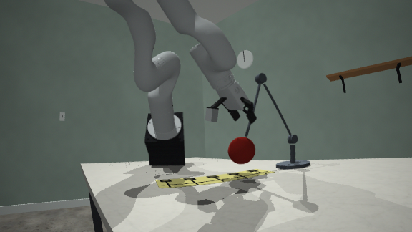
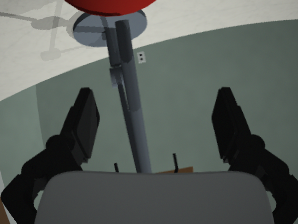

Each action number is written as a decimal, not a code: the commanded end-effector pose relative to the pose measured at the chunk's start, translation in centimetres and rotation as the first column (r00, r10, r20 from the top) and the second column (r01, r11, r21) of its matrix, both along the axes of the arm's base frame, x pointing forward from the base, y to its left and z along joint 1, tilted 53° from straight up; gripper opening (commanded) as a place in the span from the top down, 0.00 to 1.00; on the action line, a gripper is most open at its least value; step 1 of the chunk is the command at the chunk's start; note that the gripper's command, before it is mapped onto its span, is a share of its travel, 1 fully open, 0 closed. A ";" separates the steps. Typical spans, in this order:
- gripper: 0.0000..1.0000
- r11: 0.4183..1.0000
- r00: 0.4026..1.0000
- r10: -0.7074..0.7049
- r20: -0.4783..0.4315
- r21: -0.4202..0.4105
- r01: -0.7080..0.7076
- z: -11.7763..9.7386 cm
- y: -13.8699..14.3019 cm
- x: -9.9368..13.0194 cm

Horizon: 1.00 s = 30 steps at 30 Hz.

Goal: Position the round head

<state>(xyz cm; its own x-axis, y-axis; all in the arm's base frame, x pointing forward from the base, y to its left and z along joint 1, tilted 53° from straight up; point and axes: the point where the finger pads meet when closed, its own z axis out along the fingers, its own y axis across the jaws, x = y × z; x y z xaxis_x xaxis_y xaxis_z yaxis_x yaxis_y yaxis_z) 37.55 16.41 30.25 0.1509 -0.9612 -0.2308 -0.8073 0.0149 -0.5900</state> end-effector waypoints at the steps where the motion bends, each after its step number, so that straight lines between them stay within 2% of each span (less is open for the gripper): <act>1: 0.00 0.999 0.986 -0.054 0.157 0.012 0.052 -0.3 0.4 1.0; 6: 0.00 0.997 0.974 -0.076 0.211 0.019 0.074 -0.4 0.6 1.8; 29: 0.00 0.997 0.973 -0.080 0.217 0.026 0.076 -0.5 0.8 2.5; 30: 1.00 0.997 0.971 -0.082 0.223 0.027 0.078 -0.5 0.8 2.5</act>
<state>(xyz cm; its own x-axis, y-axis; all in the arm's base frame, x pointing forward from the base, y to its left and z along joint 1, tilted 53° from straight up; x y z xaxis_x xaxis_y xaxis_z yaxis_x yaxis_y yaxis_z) 40.04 17.08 29.77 0.1626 -0.9476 -0.2750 -0.8020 0.0354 -0.5963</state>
